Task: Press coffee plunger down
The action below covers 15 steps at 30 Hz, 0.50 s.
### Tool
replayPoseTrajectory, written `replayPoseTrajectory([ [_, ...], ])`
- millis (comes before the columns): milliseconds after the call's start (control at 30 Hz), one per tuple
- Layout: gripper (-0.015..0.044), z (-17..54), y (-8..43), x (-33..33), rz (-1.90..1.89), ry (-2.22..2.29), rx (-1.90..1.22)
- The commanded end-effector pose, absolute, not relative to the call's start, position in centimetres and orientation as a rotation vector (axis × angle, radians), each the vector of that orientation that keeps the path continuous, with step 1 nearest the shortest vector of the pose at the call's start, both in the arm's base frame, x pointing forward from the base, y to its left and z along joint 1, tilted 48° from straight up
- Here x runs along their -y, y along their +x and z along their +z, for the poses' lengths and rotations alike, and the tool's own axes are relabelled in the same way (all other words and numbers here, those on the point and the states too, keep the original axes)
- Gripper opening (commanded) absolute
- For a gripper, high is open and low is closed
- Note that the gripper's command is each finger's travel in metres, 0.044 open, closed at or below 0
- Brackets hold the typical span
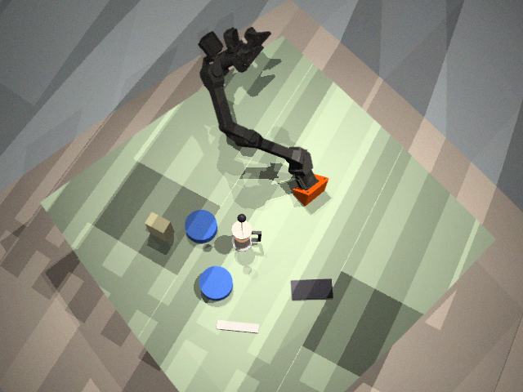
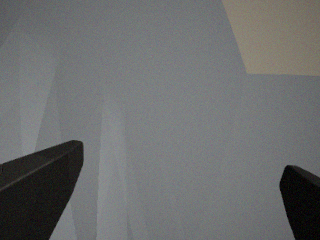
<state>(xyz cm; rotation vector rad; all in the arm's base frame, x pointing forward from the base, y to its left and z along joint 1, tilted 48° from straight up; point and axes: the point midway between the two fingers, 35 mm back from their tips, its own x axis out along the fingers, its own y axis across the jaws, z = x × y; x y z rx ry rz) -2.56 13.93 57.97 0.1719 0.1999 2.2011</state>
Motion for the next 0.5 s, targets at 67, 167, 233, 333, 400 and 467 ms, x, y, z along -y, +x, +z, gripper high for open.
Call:
replayPoseTrajectory([
  [67, 0.044, 58.0, -3.4, -13.6, 2.238, 0.171, -0.204],
  [167, 0.044, 58.0, -4.3, -13.2, 2.279, 0.171, -0.207],
  [233, 0.044, 57.9, -5.0, -12.9, 2.315, 0.162, -0.196],
  [333, 0.044, 58.0, -6.3, -12.1, 2.38, 0.169, -0.213],
  [400, 0.044, 57.8, -7.9, -11.3, 2.448, 0.147, -0.209],
  [467, 0.044, 57.4, -9.7, -10.0, 2.535, 0.122, -0.208],
])
